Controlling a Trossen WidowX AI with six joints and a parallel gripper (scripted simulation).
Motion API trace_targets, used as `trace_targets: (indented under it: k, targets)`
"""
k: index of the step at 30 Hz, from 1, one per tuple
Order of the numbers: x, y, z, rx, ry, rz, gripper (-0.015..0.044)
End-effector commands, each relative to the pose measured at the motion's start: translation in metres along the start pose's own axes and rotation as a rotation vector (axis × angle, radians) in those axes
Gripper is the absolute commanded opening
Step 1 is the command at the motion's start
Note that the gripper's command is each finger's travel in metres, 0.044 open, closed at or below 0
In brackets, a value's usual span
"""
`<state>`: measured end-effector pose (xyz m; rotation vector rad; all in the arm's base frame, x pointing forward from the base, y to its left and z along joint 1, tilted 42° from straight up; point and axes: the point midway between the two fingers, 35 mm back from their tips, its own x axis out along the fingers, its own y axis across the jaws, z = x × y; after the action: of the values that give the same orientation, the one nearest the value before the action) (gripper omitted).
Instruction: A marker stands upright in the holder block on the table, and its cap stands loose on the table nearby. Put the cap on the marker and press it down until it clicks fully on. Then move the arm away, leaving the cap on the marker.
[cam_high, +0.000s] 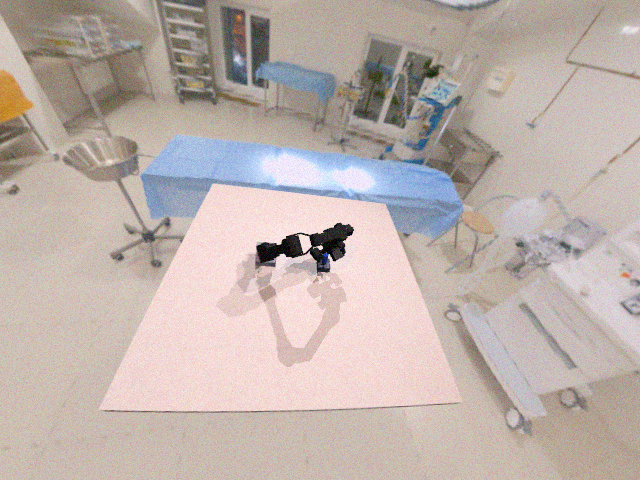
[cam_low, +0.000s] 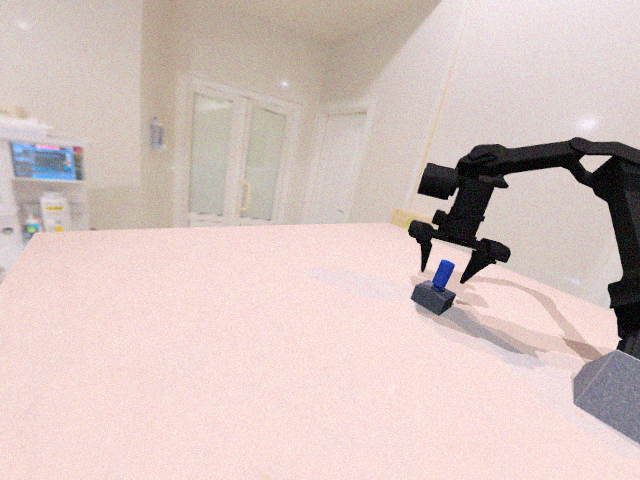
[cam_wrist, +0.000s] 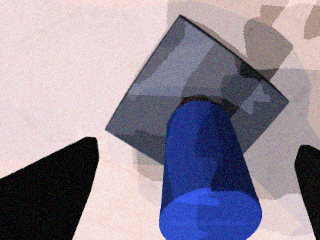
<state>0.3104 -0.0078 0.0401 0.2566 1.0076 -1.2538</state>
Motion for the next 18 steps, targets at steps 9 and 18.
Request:
trace_targets:
  k: [9, 18]
  targets:
    - [-0.075, 0.0, -0.001, -0.001, 0.002, 0.0, 0.044]
    - [-0.069, 0.0, -0.002, -0.591, 0.0, 0.001, 0.023]
